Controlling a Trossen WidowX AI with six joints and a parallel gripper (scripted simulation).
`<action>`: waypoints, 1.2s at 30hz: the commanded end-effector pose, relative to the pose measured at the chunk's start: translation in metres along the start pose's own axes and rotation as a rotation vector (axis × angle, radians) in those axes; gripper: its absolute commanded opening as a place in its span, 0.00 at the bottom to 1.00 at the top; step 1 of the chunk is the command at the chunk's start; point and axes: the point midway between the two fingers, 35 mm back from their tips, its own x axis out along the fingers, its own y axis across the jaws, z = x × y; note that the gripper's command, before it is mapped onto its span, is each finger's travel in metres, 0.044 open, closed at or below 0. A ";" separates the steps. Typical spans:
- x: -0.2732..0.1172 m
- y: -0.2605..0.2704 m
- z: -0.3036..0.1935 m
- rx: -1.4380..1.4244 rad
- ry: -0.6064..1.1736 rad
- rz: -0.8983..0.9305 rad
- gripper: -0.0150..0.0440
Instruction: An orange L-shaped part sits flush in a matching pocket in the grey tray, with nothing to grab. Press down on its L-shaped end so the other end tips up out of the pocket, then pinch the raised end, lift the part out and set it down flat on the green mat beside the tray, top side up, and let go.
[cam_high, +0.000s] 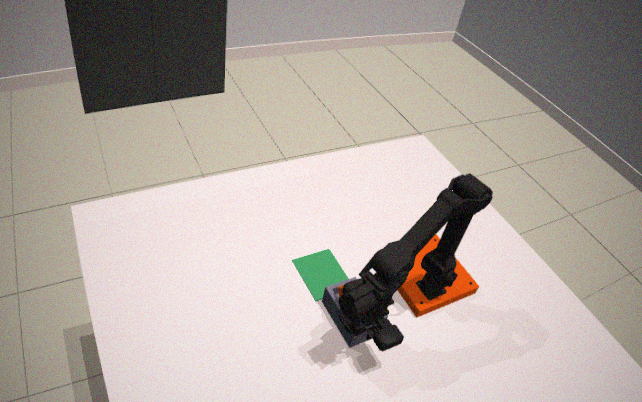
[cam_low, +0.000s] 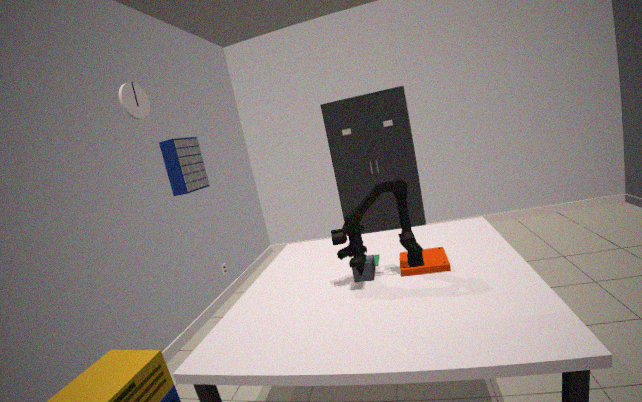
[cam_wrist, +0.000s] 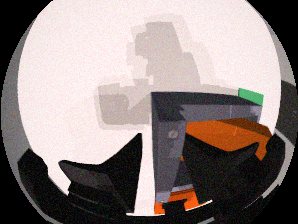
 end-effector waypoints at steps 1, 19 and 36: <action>0.002 -0.002 -0.001 -0.002 0.008 -0.010 0.56; -0.018 0.010 0.000 -0.002 0.008 -0.009 0.56; -0.108 -0.001 0.000 -0.002 0.008 -0.010 0.56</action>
